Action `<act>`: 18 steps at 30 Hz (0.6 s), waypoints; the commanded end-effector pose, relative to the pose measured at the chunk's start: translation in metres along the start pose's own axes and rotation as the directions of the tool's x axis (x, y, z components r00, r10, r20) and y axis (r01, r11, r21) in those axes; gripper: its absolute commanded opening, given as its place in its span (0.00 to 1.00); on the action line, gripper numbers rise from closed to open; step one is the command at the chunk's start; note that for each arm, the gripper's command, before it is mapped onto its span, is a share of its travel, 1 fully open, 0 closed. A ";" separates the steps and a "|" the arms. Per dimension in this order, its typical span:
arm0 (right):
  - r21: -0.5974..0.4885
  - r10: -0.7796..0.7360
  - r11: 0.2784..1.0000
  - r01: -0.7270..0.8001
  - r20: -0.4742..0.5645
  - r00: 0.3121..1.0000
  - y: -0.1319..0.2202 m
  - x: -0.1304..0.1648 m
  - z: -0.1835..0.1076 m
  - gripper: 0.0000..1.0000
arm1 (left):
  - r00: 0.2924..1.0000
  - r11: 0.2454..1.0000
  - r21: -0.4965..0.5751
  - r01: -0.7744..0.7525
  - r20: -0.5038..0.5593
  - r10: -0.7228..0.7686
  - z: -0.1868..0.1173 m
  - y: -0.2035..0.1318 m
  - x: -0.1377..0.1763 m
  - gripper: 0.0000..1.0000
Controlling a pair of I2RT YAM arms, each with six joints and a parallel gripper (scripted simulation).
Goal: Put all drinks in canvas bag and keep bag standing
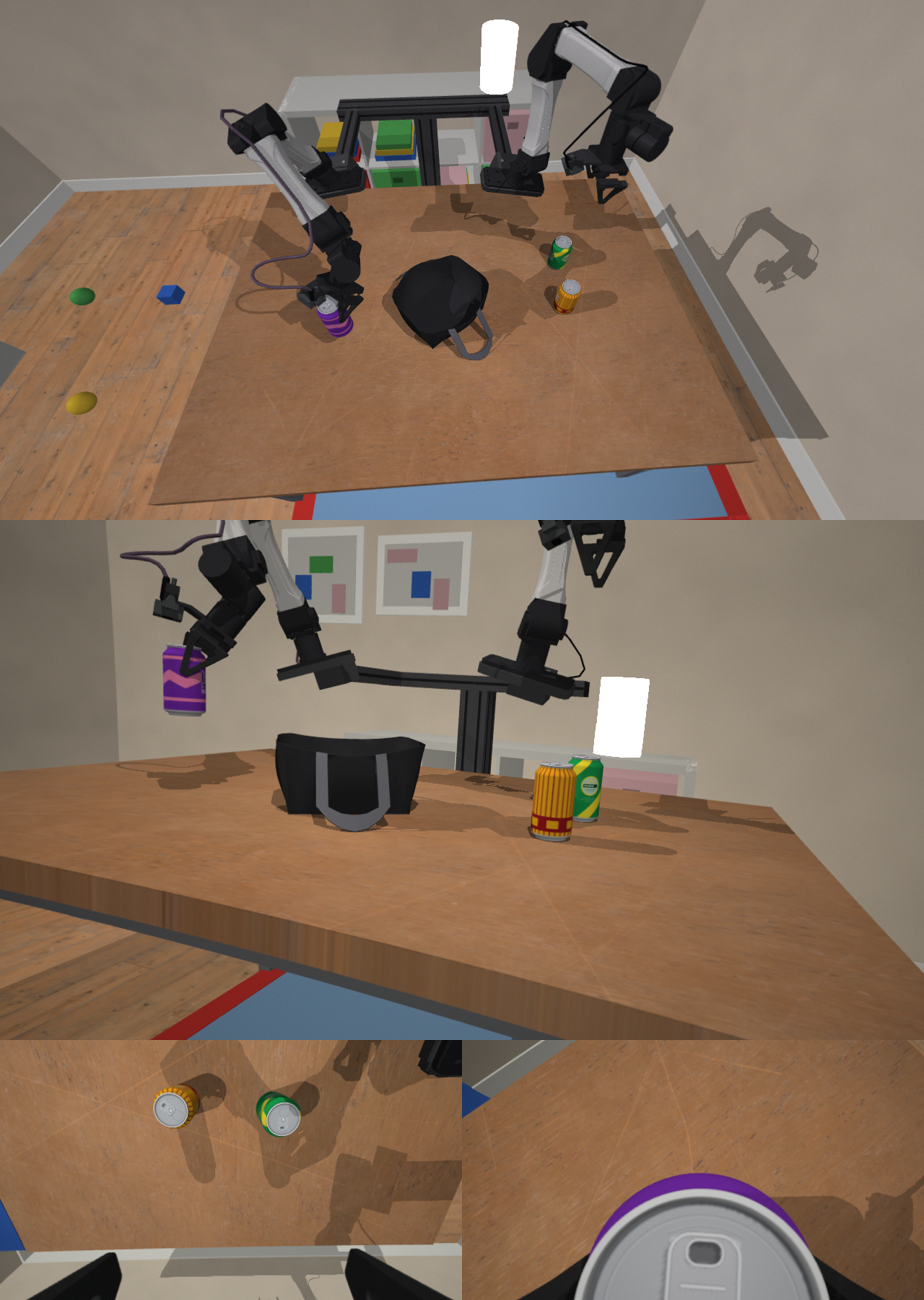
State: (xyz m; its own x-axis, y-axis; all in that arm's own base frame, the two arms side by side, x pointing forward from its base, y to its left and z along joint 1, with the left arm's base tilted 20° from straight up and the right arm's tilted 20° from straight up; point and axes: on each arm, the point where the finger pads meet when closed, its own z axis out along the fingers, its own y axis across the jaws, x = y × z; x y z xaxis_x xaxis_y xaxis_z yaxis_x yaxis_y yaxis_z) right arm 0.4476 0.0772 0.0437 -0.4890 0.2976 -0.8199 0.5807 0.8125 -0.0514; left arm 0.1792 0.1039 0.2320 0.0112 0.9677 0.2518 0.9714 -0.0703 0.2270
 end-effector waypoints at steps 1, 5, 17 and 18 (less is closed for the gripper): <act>-0.030 0.084 0.996 -0.082 0.093 0.992 0.006 -0.038 -0.012 0.70 | 1.000 0.998 -0.057 0.016 -0.018 -0.017 -0.008 0.006 0.002 1.00; -0.022 0.059 0.998 -0.057 0.073 0.996 0.020 -0.010 -0.011 0.70 | 1.000 0.998 -0.057 0.016 -0.018 -0.017 -0.008 0.006 0.002 1.00; 0.004 0.024 1.000 -0.024 0.058 0.998 0.037 0.017 -0.032 0.70 | 1.000 0.998 -0.057 0.016 -0.018 -0.017 -0.008 0.006 0.002 1.00; -0.023 0.038 0.999 -0.036 0.065 0.997 0.041 0.008 -0.035 0.70 | 1.000 0.998 -0.057 0.016 -0.018 -0.017 -0.008 0.006 0.002 1.00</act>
State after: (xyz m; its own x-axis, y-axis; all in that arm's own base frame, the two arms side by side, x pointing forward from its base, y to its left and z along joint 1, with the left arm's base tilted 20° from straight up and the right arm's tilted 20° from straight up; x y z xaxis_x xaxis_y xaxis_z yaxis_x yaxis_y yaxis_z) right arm 0.4371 0.1187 0.0299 -0.4966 0.2900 -0.8181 0.5632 0.8248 -0.0496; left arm 0.1792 0.1039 0.2320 0.0112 0.9677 0.2518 0.9714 -0.0703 0.2270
